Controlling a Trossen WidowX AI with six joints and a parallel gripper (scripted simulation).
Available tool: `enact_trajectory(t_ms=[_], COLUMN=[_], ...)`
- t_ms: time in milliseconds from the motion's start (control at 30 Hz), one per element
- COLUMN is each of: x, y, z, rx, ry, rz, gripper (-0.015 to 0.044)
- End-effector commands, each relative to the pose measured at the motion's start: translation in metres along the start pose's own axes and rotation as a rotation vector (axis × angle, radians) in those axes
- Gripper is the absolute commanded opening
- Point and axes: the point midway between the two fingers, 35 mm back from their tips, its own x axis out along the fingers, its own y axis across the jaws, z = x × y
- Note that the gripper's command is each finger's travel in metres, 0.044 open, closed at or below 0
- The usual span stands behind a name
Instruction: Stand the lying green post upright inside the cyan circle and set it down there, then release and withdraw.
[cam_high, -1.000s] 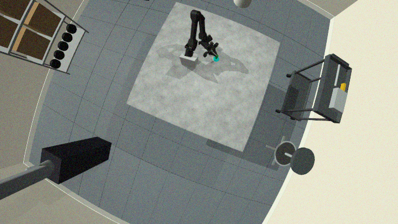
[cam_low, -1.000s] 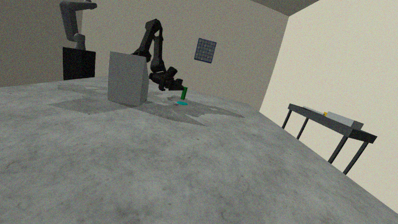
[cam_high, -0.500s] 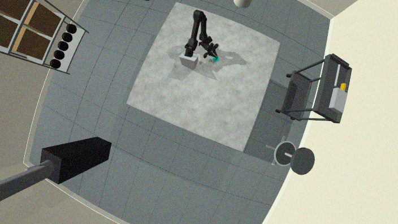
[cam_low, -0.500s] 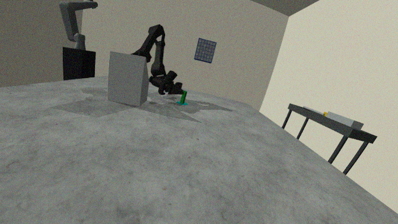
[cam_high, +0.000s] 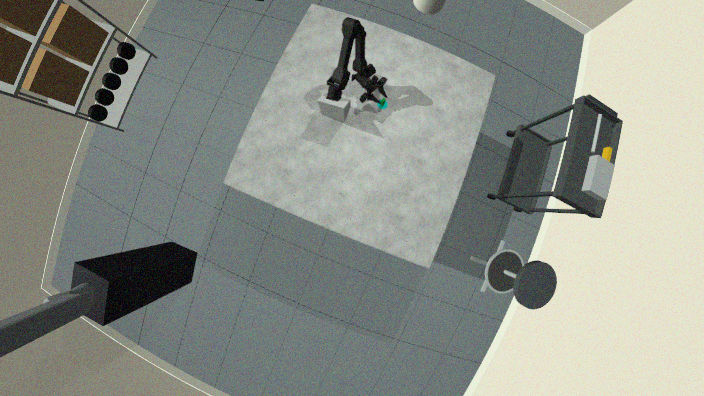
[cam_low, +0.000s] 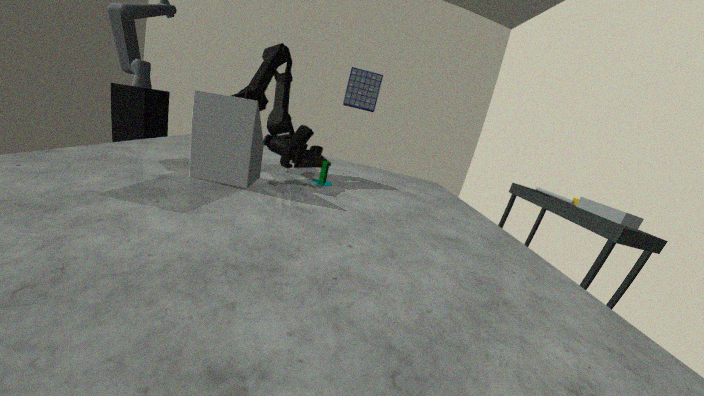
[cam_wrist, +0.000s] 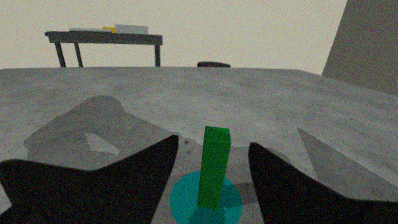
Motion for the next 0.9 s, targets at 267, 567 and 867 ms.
enact_trajectory(t_ms=[267,567,867], x=[-0.001,-0.004,-0.009], y=[0.004,0.006,0.003], z=[0.013,0.046,0.076], rx=[0.01,0.015,0.018], ry=[-0.004,-0.004,-0.01], rz=[0.0,-0.002,0.005], gripper=[0.04,0.04,0.04])
